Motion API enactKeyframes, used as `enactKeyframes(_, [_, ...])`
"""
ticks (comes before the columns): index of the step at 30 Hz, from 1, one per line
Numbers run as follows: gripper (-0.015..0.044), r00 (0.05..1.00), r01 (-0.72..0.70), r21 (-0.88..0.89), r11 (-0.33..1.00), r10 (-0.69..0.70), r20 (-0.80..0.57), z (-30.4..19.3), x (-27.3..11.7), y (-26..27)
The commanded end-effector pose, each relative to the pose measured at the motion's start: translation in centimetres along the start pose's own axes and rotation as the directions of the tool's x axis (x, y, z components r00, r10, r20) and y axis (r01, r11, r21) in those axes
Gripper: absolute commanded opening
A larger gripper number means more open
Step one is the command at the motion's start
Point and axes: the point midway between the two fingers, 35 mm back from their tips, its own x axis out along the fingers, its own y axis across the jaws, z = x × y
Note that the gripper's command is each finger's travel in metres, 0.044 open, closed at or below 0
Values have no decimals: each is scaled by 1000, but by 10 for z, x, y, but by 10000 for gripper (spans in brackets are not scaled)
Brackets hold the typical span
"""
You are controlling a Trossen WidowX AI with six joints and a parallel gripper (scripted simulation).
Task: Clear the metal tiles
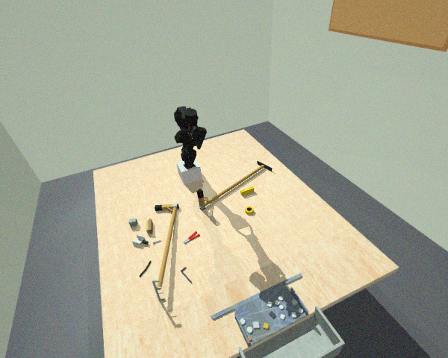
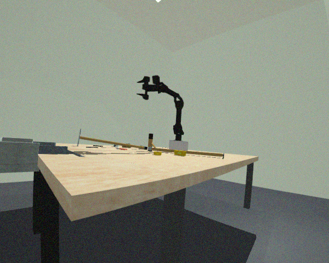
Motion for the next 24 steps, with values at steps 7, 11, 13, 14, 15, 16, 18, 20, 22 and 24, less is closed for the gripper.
enactKeyframes(7, [440,994,-2,115,993,-10,105,42,18,-11])
enactKeyframes(11, [440,989,-6,158,987,-17,145,58,24,-17])
enactKeyframes(13, [440,986,-9,179,984,-20,165,67,27,-20])
enactKeyframes(14, [440,984,-11,189,982,-22,175,71,28,-21])
enactKeyframes(15, [440,983,-13,199,980,-24,184,75,30,-23])
enactKeyframes(16, [440,981,-16,209,978,-26,194,80,31,-25])
enactKeyframes(18, [440,976,-21,229,973,-30,214,88,33,-28])
enactKeyframes(20, [440,972,-27,249,968,-33,233,97,36,-32])
enactKeyframes(22, [440,967,-33,268,963,-37,253,105,38,-35])
enactKeyframes(24, [440,961,-40,287,957,-41,272,114,40,-39])
